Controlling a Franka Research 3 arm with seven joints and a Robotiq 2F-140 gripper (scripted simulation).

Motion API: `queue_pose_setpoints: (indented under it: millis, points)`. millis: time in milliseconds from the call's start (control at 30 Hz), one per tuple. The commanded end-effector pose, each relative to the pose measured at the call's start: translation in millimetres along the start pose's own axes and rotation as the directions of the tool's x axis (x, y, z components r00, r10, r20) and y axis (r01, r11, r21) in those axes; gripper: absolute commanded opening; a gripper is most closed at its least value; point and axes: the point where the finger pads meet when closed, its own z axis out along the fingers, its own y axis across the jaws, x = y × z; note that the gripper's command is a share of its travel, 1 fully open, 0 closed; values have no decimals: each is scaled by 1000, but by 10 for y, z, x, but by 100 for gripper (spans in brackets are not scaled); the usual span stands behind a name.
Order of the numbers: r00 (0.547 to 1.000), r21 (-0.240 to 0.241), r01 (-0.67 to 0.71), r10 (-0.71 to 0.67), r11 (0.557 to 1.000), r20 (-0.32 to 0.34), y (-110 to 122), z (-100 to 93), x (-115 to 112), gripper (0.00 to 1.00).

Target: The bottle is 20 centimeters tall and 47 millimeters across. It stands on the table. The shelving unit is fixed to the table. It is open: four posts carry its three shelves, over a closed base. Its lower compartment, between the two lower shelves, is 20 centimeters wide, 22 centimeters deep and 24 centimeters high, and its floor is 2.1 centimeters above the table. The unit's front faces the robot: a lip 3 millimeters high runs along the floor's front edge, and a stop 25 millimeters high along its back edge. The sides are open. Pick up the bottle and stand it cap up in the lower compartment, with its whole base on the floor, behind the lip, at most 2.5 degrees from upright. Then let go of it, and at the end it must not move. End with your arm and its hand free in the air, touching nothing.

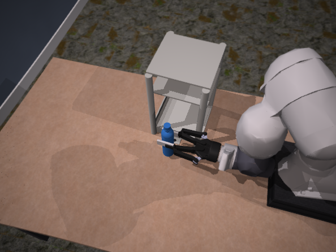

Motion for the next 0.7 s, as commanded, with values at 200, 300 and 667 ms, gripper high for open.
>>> queue_pose_setpoints:
  millis: [200,300,667]
  points:
    - [1000,-23,-13,12,1000,-22,1,11,73,0]
    - [1000,-78,-12,10,997,-25,6,20,79,0]
    - [1000,-185,-17,13,983,-21,2,7,71,0]
